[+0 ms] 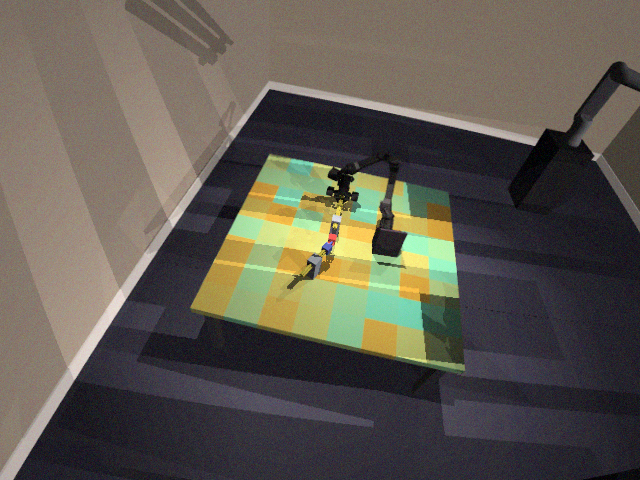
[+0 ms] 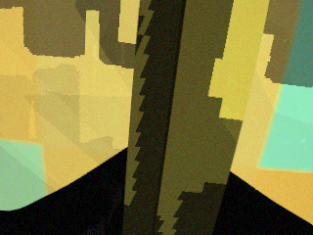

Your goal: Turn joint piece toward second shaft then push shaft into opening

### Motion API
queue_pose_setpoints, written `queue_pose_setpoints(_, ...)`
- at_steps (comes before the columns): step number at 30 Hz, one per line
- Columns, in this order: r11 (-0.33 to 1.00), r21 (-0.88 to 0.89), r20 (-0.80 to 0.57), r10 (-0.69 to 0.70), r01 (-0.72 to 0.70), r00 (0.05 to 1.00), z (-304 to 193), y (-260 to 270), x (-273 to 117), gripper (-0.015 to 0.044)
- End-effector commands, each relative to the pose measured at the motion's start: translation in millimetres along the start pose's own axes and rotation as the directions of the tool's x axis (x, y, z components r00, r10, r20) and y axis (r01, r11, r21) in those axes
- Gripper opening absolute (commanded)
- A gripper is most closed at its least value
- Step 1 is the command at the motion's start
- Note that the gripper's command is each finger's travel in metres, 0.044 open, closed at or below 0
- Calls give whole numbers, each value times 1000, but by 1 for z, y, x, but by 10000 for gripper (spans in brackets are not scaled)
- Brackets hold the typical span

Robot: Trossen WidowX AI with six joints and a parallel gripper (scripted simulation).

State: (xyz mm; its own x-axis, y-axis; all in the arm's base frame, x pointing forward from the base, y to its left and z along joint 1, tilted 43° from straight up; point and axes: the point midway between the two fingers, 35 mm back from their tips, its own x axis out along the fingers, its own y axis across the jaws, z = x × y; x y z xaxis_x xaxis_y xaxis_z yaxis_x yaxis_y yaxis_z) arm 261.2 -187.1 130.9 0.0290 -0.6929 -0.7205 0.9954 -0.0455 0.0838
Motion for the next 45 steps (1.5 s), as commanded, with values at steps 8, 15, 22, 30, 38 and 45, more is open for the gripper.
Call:
queue_pose_setpoints(8, 1000, -2, -3, -8, 8, 1000, -18, 0, 1, 0)
queue_pose_setpoints(15, 1000, -2, -3, -9, 9, 1000, -28, 0, 1, 0)
queue_pose_setpoints(22, 1000, -2, -4, -9, 9, 1000, -39, 0, 1, 0)
queue_pose_setpoints(30, 1000, -2, -4, -9, 9, 1000, -50, 0, 1, 0)
queue_pose_setpoints(38, 1000, -2, -5, -9, 9, 1000, -62, 0, 1, 0)
queue_pose_setpoints(45, 1000, -3, -5, -10, 10, 1000, -72, 0, 1, 0)
